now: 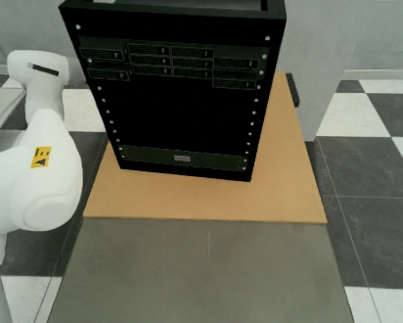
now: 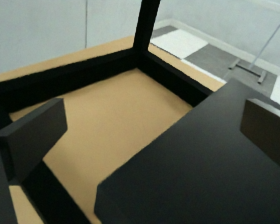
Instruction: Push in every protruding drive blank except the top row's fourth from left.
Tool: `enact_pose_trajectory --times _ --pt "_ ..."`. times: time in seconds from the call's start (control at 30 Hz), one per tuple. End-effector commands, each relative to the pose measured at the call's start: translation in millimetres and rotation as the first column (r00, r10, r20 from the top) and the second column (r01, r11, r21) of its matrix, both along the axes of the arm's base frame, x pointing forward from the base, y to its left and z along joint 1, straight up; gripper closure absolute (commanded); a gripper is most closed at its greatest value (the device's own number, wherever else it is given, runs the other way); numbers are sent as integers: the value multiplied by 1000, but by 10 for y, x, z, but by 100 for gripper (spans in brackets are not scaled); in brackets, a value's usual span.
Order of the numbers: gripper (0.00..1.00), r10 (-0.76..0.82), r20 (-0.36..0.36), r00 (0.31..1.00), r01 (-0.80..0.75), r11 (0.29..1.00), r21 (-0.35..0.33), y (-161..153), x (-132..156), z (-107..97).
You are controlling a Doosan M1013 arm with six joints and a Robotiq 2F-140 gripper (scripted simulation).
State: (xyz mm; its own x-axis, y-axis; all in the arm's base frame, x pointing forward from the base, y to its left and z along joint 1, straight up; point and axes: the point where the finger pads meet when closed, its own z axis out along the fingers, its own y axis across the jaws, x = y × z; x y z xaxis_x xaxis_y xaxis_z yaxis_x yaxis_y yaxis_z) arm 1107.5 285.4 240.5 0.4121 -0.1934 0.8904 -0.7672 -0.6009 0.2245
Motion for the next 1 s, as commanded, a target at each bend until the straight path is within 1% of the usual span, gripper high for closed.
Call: enact_pose_trajectory --times 0.0,0.03,0.23,0.3,0.33,0.57,0.8,0.87,0.97 --pt "0 7 -40 999 -7 1000 4 187 -77 -127" --pt "0 11 -45 999 -11 1000 5 220 -91 -133" --pt "0 53 -34 998 -53 999 10 379 -141 124" --pt "0 53 -34 998 -53 999 10 379 -141 124" --pt "0 62 -32 998 -61 998 11 411 -152 175" --pt "0 132 -13 991 -132 991 18 672 -261 604" --pt "0 221 13 975 -221 975 23 985 -439 1137" --pt "0 221 13 975 -221 975 23 985 -439 1137" --pt "0 264 26 964 -264 964 24 1134 -543 1399"
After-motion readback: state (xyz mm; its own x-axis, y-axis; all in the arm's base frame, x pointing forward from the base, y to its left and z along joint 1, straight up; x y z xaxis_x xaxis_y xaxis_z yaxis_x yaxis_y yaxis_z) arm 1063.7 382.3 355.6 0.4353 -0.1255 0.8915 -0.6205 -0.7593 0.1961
